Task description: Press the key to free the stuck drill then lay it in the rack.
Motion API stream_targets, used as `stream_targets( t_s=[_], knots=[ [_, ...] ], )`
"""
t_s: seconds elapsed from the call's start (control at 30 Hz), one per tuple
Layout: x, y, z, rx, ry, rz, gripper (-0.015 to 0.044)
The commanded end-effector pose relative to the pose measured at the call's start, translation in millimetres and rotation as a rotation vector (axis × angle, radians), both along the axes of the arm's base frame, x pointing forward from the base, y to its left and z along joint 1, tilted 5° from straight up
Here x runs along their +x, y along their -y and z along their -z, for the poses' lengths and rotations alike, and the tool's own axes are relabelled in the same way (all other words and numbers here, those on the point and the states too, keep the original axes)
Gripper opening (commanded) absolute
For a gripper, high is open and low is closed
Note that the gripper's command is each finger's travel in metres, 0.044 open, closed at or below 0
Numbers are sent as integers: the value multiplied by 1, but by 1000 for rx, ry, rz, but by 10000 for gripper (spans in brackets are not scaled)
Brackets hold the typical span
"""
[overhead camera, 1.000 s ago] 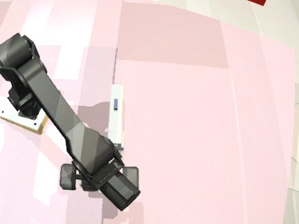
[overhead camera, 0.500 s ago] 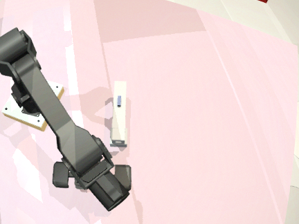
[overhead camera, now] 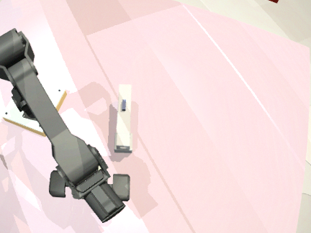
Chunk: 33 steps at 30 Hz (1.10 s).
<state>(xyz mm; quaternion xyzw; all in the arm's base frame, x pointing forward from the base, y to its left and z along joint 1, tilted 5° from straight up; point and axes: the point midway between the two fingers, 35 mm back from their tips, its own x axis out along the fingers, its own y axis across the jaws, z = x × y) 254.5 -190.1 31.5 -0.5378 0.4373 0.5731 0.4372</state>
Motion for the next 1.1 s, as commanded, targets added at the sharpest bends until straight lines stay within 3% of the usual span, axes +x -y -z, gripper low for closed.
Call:
stream_targets(
  t_s=[0.0,1.07],
  knots=[
    [-2,0,8,1,-5,-5,0],
    [-4,-2,45,1,-5,-5,0]
  ],
)
